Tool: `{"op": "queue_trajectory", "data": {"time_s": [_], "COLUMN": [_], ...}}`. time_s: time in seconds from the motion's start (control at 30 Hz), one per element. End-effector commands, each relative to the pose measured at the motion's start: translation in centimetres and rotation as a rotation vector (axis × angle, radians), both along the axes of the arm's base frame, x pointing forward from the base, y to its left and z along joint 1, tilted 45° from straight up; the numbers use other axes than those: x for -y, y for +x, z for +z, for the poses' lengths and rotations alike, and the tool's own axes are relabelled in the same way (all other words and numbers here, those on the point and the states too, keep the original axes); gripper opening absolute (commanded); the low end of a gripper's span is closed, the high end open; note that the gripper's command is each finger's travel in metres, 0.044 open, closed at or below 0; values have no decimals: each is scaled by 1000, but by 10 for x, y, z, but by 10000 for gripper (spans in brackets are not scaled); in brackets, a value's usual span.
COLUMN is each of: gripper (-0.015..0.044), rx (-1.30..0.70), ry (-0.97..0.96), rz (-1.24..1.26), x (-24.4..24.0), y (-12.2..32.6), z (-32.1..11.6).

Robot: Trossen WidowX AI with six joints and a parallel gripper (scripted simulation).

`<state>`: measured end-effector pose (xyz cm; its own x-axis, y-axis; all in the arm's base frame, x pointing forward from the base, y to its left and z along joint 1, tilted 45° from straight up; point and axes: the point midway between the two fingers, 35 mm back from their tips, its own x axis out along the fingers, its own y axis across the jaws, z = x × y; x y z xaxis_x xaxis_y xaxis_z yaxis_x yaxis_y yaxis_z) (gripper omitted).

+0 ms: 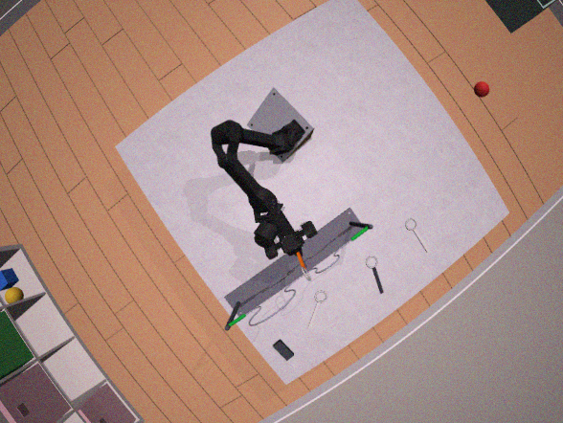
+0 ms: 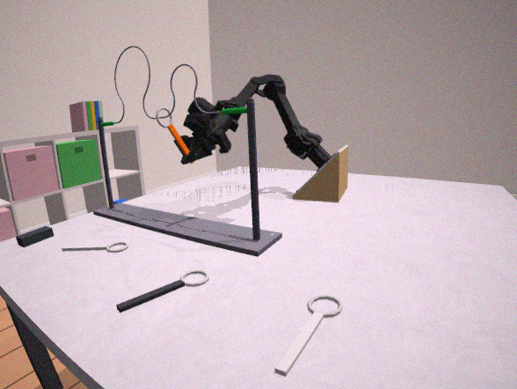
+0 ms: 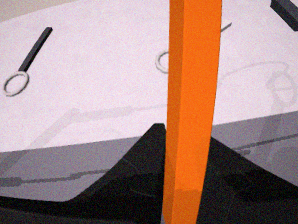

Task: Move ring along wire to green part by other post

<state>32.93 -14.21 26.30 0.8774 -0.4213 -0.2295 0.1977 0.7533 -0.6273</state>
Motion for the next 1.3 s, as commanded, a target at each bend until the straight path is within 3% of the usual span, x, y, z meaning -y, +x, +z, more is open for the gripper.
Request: {"op": "queue_trajectory", "data": {"time_s": [0.0,0.7,1.27], "gripper": [-150,-150,-150], "rx": [4,19,33], "ry": [62,513,936], "rz": [4,51,94], "x": [-9,-72,-133], "y": [-1,4,6], "z": [-7,-30,-24]}}
